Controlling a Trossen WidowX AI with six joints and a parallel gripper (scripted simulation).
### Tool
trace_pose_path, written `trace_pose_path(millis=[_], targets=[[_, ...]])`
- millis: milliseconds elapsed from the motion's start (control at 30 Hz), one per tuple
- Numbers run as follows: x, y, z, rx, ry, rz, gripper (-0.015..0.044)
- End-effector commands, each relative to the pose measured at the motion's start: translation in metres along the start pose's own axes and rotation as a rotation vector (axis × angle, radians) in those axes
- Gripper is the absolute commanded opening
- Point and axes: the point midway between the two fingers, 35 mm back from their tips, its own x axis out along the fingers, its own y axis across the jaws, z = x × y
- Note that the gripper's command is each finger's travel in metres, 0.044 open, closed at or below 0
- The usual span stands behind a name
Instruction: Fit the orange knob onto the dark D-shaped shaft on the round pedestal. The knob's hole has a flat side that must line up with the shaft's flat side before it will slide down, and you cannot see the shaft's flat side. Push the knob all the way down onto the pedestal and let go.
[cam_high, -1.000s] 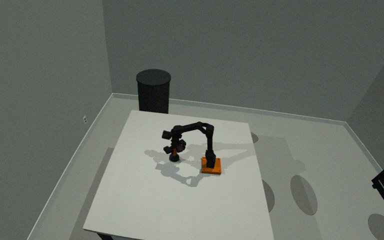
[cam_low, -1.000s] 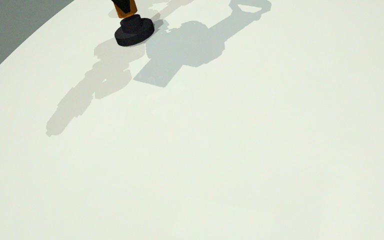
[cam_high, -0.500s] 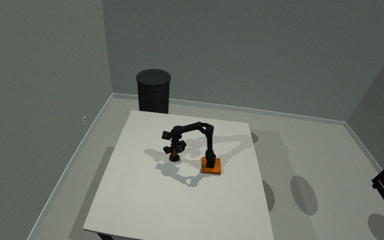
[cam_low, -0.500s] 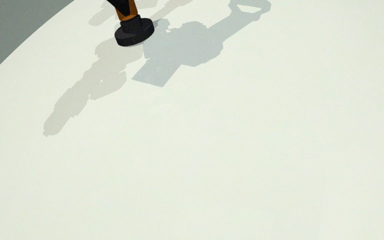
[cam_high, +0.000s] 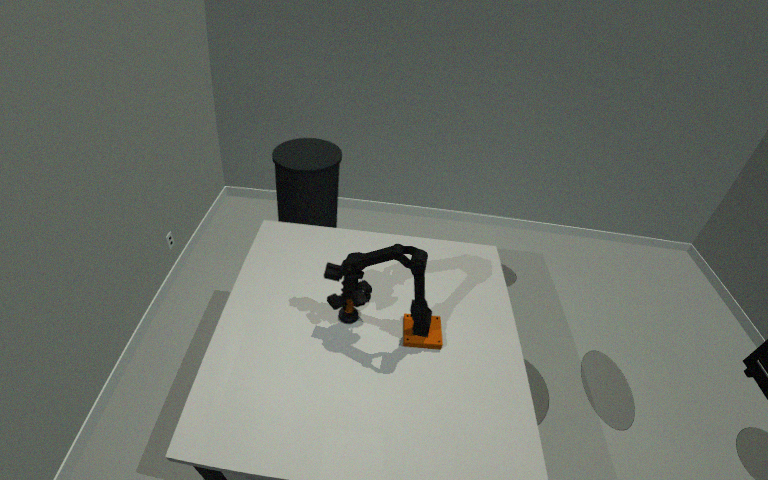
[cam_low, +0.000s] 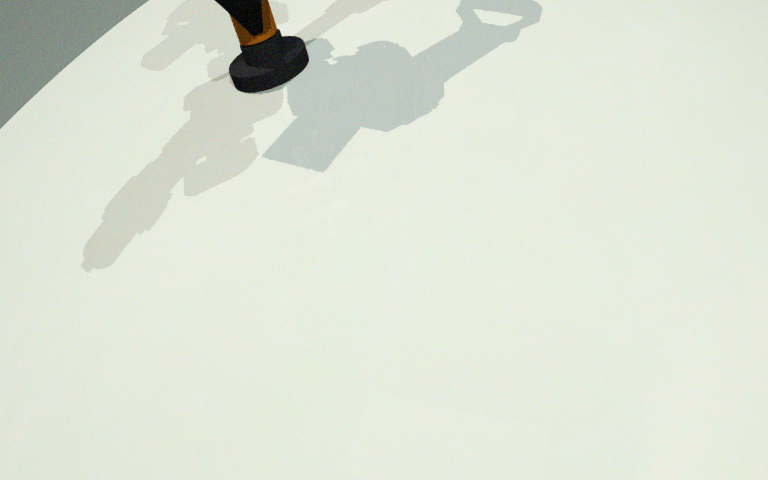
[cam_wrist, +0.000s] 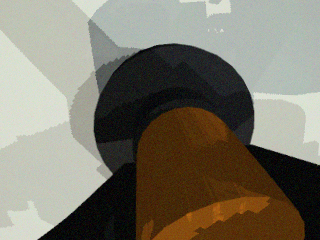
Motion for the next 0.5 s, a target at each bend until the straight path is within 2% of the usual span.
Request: trace_pose_path(millis=[0,400,467], targets=[[0.0038,0.0015,0.001,-0.035,-0.001,0.007,0.0],[0.0025,0.0003,0.0007,-0.017,-0.001,0.001,0.0],[0.0025,0.0003,0.0007,-0.017,-0.001,0.001,0.0053]])
